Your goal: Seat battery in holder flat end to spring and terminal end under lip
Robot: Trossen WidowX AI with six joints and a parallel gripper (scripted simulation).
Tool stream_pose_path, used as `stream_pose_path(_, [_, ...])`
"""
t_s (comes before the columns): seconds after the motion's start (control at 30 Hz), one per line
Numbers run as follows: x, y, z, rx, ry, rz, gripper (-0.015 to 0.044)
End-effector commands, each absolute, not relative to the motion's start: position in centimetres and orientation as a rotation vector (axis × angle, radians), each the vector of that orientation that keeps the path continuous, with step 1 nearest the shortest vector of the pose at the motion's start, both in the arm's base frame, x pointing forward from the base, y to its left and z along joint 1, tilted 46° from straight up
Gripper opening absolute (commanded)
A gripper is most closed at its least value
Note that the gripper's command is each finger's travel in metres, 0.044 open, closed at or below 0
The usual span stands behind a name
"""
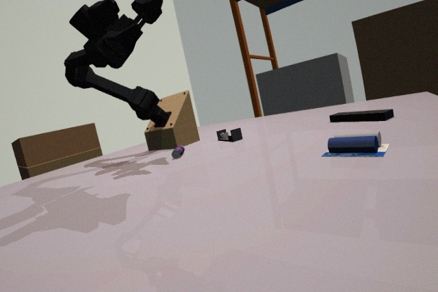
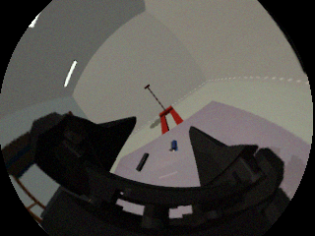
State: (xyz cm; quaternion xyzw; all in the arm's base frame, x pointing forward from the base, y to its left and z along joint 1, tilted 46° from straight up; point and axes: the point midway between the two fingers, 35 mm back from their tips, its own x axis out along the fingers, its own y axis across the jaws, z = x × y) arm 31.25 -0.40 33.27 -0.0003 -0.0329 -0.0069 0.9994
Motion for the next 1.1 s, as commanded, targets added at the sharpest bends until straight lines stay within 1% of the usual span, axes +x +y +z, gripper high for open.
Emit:
stream_pose_path(0.0, [31.3, -0.5, 33.0, -0.016, -0.053, -0.019, 0.0374])
stream_pose_path(0.07, [32.0, -0.9, 30.6, -0.146, 0.048, -0.055, 0.0321])
stream_pose_path(0.17, [32.5, -2.0, 25.2, -0.459, 0.296, -0.088, 0.0243])
stream_pose_path(0.3, [31.5, -3.4, 18.6, -0.899, 0.641, -0.016, 0.0242])
stream_pose_path(0.5, [28.7, -4.9, 13.3, -1.347, 0.979, 0.198, 0.0242])
stream_pose_path(0.63, [26.2, -6.0, 10.6, -1.654, 1.200, 0.445, 0.0242])
stream_pose_path(0.77, [23.2, -7.2, 8.8, -1.956, 1.401, 0.807, 0.0242])
stream_pose_path(0.87, [20.9, -8.1, 8.1, -2.164, 1.524, 1.184, 0.0242])
stream_pose_path(0.93, [20.0, -8.5, 8.1, -2.233, 1.559, 1.357, 0.0242])
stream_pose_path(1.07, [19.9, -8.5, 8.1, -2.241, 1.562, 1.378, 0.0242])
